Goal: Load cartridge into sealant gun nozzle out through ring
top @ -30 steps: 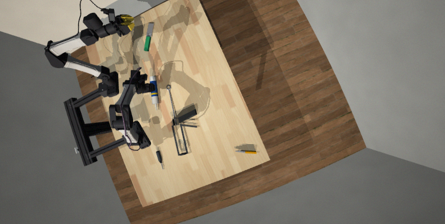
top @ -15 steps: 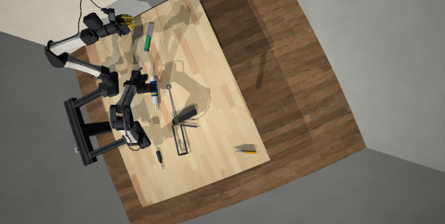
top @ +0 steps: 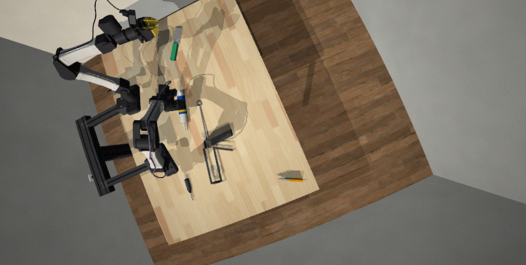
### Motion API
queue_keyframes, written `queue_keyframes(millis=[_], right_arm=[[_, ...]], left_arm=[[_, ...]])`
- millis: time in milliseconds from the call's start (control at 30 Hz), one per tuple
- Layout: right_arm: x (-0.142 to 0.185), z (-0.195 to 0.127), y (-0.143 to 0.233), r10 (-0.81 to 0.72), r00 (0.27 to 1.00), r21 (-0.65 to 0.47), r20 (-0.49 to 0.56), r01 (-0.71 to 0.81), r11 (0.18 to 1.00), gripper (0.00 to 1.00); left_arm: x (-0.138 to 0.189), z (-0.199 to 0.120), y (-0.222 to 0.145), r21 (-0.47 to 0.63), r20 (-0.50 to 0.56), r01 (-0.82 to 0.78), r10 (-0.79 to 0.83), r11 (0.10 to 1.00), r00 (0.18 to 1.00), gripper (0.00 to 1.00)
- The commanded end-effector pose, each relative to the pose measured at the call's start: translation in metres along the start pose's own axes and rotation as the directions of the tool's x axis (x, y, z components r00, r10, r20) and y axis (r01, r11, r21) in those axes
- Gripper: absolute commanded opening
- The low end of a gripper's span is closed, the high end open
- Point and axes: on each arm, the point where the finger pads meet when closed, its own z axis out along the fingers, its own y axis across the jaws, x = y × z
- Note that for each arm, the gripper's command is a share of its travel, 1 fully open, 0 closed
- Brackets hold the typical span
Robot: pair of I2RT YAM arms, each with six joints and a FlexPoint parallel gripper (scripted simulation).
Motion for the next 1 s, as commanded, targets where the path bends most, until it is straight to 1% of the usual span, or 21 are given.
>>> queue_keyframes(millis=[0, 100, 167, 567, 633, 767, 967], right_arm=[[0.005, 0.02, 0.0, -0.008, 1.0, 0.008, -0.023, 0.009, 1.0, 0.74], [0.001, 0.02, -0.001, -0.005, 1.0, 0.009, -0.014, 0.005, 1.0, 0.74], [0.006, 0.026, 0.0, -0.009, 1.0, 0.007, -0.026, 0.009, 1.0, 0.74], [0.006, 0.046, 0.0, -0.009, 1.0, 0.007, -0.025, 0.009, 1.0, 0.74], [0.006, 0.046, 0.0, -0.009, 1.0, 0.007, -0.025, 0.009, 1.0, 0.74], [-0.008, 0.041, -0.005, 0.005, 1.0, 0.014, 0.009, -0.005, 1.0, 0.74], [-0.002, 0.045, 0.0, -0.009, 1.0, 0.009, -0.009, 0.009, 1.0, 0.74]], left_arm=[[-0.021, 0.001, -0.006, 0.013, 0.049, 0.002, -0.003, 1.0, 0.999, 0.53], [-0.021, 0.001, -0.006, 0.013, 0.049, 0.002, -0.003, 1.0, 0.999, 0.53], [-0.021, 0.001, -0.006, 0.013, 0.049, 0.002, -0.003, 1.0, 0.999, 0.53], [-0.021, 0.001, -0.006, 0.013, 0.049, 0.002, -0.003, 1.0, 0.999, 0.53], [-0.021, 0.001, -0.006, 0.013, 0.049, 0.002, -0.003, 1.0, 0.999, 0.53], [-0.021, 0.001, -0.006, 0.013, 0.049, 0.002, -0.003, 1.0, 0.999, 0.53], [-0.021, 0.001, -0.006, 0.013, 0.049, 0.002, -0.003, 1.0, 0.999, 0.53]])
